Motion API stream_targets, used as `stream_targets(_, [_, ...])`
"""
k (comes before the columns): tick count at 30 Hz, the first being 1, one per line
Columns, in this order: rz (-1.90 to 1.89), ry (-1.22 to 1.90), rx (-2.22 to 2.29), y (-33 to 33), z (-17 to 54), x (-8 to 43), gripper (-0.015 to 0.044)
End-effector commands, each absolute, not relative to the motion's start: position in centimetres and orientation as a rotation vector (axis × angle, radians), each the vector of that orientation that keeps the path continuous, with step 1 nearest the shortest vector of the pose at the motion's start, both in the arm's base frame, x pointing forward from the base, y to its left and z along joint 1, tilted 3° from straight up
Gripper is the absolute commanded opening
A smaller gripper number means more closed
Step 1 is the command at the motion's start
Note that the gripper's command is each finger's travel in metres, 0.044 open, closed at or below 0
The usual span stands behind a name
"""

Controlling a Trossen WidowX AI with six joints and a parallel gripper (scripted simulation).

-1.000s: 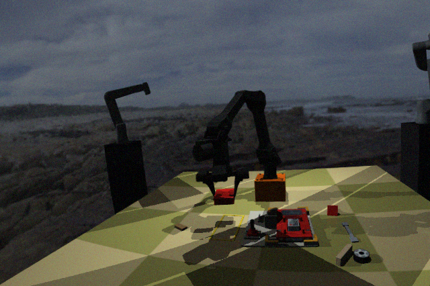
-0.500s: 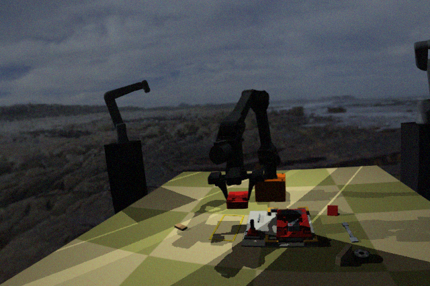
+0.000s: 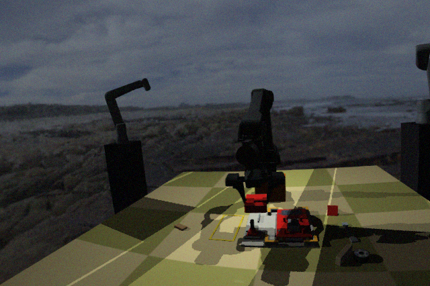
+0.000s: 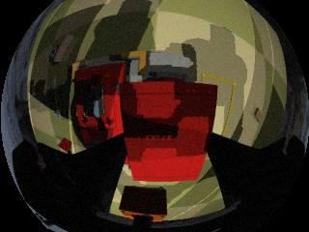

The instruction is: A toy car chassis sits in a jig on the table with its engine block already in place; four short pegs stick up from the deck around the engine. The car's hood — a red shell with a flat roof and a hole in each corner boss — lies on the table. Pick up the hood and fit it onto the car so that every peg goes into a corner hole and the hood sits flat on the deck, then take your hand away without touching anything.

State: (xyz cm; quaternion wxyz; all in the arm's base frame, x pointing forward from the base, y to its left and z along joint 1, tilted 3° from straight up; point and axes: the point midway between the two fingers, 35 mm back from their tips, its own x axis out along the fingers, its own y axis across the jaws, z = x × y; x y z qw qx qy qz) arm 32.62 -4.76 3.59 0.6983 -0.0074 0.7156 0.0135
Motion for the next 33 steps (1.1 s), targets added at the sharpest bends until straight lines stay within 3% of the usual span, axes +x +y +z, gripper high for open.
stream_targets(1, [0.025,1.583,-0.003,-2.6,3.9,33.6,0.0])
stream_targets(19, [-0.001,1.583,0.058,6.9,4.5,34.6,0.0])
stream_targets(33, [-0.002,1.583,0.061,7.2,1.4,34.5,0.0])
